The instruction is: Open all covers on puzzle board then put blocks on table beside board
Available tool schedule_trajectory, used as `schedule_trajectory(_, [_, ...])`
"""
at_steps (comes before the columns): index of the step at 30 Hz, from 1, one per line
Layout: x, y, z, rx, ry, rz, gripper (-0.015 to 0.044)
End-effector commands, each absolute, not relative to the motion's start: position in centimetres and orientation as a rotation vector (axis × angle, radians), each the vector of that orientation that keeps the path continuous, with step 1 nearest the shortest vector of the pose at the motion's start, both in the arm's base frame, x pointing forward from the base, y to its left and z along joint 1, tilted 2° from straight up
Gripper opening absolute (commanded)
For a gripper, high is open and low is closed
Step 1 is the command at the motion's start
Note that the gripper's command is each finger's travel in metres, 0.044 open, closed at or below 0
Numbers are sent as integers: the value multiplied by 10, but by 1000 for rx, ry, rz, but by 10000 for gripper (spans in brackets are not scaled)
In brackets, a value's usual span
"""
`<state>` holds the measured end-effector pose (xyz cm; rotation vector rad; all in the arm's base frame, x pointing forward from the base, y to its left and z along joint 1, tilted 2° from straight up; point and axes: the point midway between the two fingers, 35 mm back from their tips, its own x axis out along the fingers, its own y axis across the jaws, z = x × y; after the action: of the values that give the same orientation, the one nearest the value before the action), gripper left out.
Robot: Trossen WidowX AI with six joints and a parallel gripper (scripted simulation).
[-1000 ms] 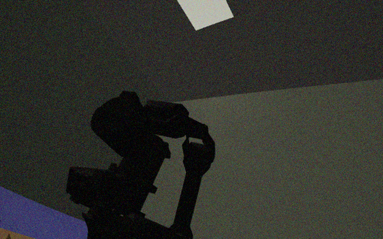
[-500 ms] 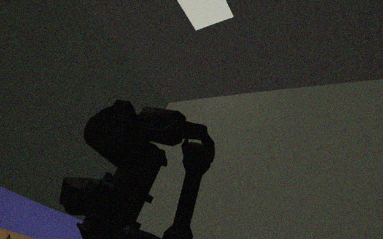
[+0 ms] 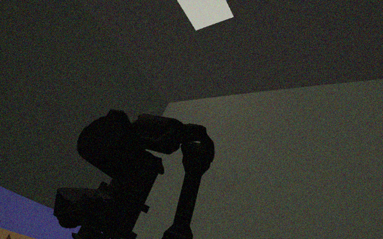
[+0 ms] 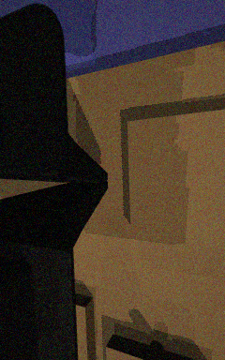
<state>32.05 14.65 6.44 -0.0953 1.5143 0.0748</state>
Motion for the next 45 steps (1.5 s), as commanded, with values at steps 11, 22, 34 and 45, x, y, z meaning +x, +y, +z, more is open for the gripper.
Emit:
schedule_trajectory(11, [321, 147, 53, -96, 1520, 82, 0])
schedule_trajectory(22, [331, 149, 55, -96, 1519, 82, 0])
schedule_trajectory(34, [343, 151, 56, -96, 1518, 82, 0])
schedule_trajectory(45, [354, 153, 58, -96, 1517, 82, 0])
